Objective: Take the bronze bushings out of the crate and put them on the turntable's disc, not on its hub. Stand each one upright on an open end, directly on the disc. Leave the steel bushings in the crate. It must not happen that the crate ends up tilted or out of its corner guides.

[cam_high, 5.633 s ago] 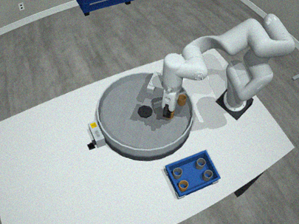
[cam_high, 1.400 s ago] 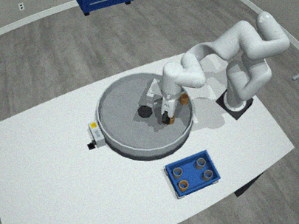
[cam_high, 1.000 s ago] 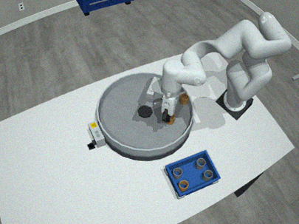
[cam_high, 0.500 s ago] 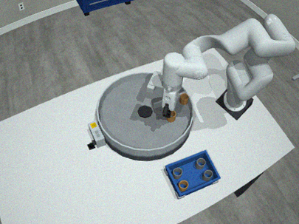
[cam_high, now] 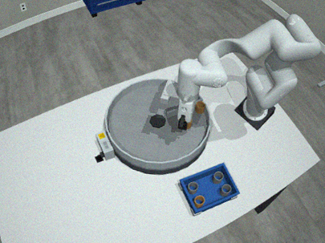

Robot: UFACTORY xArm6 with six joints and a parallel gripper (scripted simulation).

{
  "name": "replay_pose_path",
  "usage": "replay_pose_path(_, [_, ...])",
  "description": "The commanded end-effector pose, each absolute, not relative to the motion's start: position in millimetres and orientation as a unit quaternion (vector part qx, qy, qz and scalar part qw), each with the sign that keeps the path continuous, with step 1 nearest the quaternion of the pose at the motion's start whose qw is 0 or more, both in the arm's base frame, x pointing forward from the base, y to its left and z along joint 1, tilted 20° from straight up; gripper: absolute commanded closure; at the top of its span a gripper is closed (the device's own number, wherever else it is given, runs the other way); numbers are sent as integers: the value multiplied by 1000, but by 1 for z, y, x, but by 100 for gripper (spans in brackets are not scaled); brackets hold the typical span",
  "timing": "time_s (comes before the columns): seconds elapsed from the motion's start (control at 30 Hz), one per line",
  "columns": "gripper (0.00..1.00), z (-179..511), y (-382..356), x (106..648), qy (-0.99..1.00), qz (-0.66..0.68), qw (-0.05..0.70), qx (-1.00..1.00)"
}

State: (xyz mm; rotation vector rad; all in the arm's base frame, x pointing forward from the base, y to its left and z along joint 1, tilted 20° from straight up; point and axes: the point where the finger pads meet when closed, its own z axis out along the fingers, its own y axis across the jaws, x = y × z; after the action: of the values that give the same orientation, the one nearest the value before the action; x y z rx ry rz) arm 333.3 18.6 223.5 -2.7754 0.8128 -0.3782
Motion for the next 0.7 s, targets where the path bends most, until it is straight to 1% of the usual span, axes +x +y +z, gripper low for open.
replay_pose_path(0.0, [52, 228, 32, 334, 250, -134, 109, -953])
replay_pose_path(0.2, [52, 235, 74, 335, 169, -144, 98, -970])
replay_pose_path(0.53, [52, 256, 203, 339, -84, -164, 58, -981])
replay_pose_path(0.6, [52, 256, 203, 339, -84, -164, 58, -981])
replay_pose_path(0.67, [52, 260, 231, 340, -138, -167, 49, -975])
